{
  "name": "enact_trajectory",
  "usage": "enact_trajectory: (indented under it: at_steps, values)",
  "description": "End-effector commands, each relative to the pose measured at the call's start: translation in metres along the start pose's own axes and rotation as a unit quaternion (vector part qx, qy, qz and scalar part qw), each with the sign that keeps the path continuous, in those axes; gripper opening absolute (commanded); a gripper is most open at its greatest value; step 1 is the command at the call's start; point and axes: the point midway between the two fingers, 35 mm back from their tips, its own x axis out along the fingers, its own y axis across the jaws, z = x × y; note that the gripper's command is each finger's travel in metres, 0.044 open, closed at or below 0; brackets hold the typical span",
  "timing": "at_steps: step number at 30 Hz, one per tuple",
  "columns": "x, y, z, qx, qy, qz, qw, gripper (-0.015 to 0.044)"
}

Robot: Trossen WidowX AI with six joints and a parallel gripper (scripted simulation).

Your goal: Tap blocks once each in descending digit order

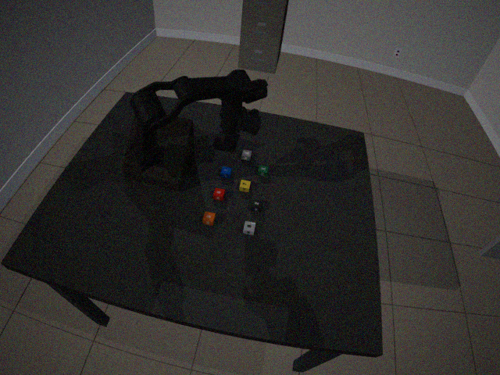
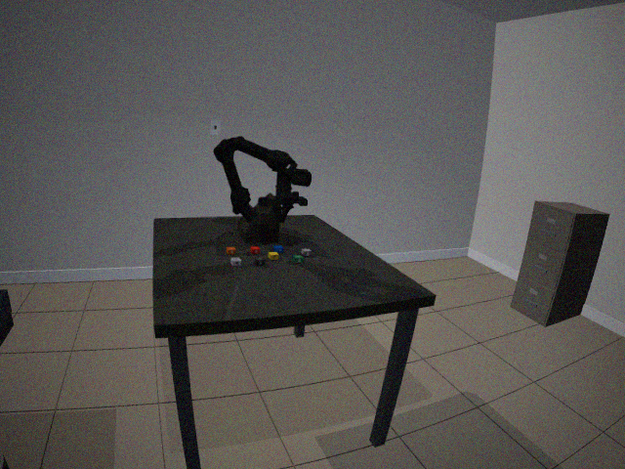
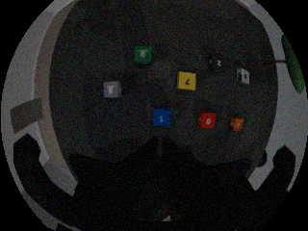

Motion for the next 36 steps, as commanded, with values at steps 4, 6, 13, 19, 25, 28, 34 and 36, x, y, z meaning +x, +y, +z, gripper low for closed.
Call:
enact_trajectory:
  at_steps: [4,6,13,19,25,28,34,36]
  values:
    - [0.073,-0.005,-0.004,0.001,0.005,-0.005,1.0,0.002]
    - [0.076,-0.005,-0.004,0.001,0.005,-0.005,1.0,0.002]
    - [0.081,-0.005,-0.004,0.001,0.005,-0.005,1.0,0.002]
    - [0.091,-0.005,-0.004,0.001,0.005,-0.005,1.0,0.002]
    - [0.101,-0.005,-0.004,0.001,0.005,-0.005,1.0,0.002]
    - [0.105,-0.005,-0.004,0.001,0.005,-0.006,1.0,0.002]
    - [0.106,-0.005,-0.004,0.001,0.005,-0.006,1.0,0.002]
    - [0.106,-0.005,-0.004,0.001,0.005,-0.006,1.0,0.002]
